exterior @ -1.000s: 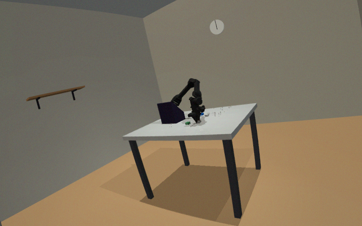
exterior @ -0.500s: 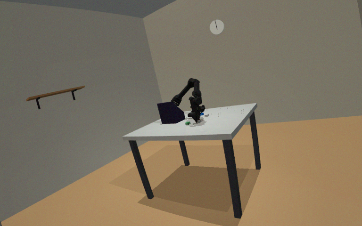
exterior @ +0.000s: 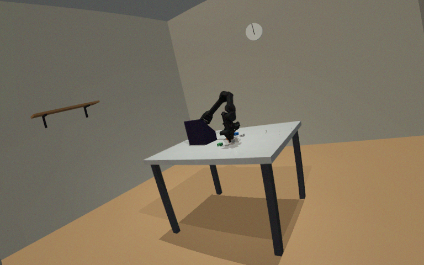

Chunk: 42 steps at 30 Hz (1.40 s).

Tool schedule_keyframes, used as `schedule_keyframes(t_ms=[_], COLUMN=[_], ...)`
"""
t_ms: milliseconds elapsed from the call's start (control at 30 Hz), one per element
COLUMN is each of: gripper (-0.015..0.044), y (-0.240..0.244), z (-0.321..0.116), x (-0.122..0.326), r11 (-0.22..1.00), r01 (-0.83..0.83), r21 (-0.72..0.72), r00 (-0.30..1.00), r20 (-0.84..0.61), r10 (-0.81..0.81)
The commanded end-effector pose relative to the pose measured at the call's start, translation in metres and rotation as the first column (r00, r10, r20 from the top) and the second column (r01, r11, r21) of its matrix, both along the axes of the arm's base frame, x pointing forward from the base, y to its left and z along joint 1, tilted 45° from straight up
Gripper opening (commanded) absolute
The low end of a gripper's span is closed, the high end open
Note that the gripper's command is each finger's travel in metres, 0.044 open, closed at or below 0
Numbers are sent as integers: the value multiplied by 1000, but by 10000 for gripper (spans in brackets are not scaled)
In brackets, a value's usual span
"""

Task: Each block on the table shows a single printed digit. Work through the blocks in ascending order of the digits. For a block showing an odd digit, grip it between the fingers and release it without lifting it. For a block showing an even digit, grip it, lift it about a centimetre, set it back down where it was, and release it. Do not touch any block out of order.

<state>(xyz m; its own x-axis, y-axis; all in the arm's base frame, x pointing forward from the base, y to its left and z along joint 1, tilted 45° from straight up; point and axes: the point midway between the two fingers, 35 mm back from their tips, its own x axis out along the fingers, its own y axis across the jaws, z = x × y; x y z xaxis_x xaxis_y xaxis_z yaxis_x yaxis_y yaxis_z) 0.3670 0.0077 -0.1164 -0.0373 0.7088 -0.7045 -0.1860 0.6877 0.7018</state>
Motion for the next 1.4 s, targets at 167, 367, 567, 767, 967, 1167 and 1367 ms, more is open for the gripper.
schedule_keyframes(t_ms=[167,367,567,767,967,1167,1367], gripper=[120,120,120,146,304,400,400], y=[2,10,11,11,11,8,-15], z=[-2,-10,-11,-11,-11,-9,15], x=[-1,-1,-1,-1,-1,-1,0], r11=[1000,1000,1000,1000,1000,1000,1000], r01=[-6,-6,-6,-6,-6,-6,-6], r21=[-3,-2,-2,-2,-2,-2,-4], r00=[1000,1000,1000,1000,1000,1000,1000], r20=[1,1,1,1,1,1,1], r10=[6,6,6,6,6,6,6])
